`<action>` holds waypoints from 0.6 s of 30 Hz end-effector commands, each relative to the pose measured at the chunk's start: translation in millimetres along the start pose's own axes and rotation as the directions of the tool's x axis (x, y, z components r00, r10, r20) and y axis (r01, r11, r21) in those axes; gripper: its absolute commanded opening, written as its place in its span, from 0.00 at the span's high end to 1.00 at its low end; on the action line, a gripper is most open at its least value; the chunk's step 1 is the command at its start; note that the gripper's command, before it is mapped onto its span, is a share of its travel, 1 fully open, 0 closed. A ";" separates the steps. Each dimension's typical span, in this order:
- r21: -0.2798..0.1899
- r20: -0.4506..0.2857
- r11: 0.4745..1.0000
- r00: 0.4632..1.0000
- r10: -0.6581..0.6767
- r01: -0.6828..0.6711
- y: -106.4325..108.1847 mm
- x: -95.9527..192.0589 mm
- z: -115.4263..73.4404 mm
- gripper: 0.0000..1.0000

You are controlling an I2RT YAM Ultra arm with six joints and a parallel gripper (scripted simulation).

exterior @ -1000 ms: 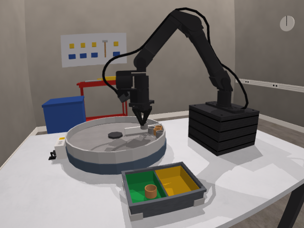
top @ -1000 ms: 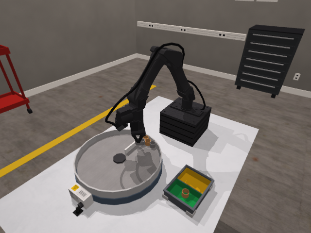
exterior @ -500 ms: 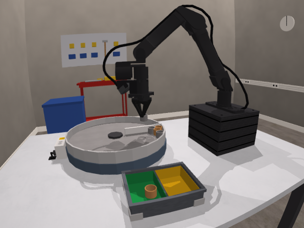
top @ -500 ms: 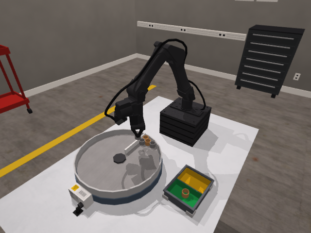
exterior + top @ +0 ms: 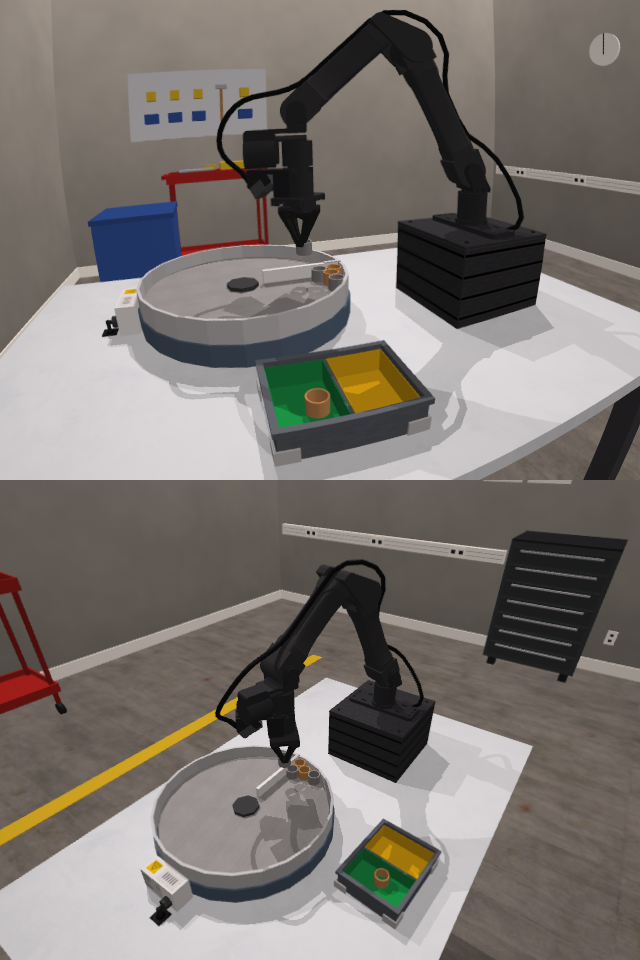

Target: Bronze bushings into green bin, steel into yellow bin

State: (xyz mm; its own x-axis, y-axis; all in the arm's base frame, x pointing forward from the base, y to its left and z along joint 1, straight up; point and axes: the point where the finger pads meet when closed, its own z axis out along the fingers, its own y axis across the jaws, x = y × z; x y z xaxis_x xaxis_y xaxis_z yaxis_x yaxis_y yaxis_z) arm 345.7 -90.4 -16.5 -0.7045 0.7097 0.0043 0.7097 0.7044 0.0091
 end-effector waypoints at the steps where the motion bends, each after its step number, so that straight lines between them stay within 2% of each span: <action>1: -0.012 0.049 1.000 0.999 0.001 0.000 1.9 -13.0 -15.7 1.00; 18: -0.013 0.050 1.000 0.999 -0.002 0.002 3.4 -12.3 -16.0 1.00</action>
State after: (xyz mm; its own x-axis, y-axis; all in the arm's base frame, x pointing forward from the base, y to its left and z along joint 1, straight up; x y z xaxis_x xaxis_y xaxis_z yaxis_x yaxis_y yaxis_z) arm 345.7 -90.4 -16.5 -0.7044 0.7097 0.0043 0.7097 0.7044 0.0091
